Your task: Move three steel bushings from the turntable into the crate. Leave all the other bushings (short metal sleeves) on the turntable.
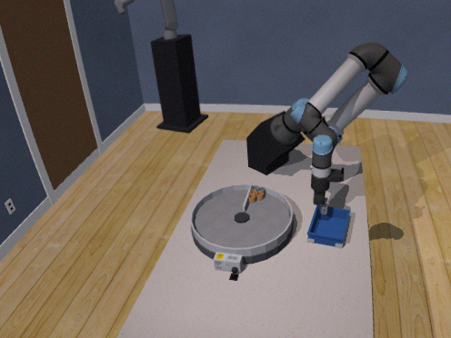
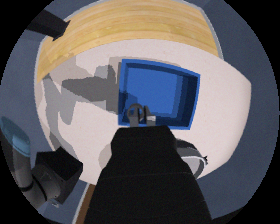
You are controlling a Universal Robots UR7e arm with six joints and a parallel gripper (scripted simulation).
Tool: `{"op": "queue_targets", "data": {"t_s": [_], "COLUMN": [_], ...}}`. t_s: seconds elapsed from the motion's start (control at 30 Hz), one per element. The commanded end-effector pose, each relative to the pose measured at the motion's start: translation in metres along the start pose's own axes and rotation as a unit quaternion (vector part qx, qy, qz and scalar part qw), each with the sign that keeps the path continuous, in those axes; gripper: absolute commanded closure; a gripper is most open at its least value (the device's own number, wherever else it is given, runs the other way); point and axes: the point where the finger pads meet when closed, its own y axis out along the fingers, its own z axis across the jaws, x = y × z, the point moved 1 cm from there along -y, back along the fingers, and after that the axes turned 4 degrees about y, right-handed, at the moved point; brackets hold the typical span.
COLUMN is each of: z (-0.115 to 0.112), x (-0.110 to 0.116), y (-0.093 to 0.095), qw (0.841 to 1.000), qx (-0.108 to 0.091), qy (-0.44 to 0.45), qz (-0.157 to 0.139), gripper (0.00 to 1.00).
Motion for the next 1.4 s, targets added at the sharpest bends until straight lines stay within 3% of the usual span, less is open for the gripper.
{"op": "queue_targets", "data": {"t_s": [0.0,1.37], "z": [0.000,0.000], "x": [0.000,0.000], "y": [0.000,0.026], "qw": [1.000,1.000], "qx": [0.000,0.001], "qy": [0.000,0.000], "qz": [0.000,0.000], "gripper": [1.00,1.00]}}
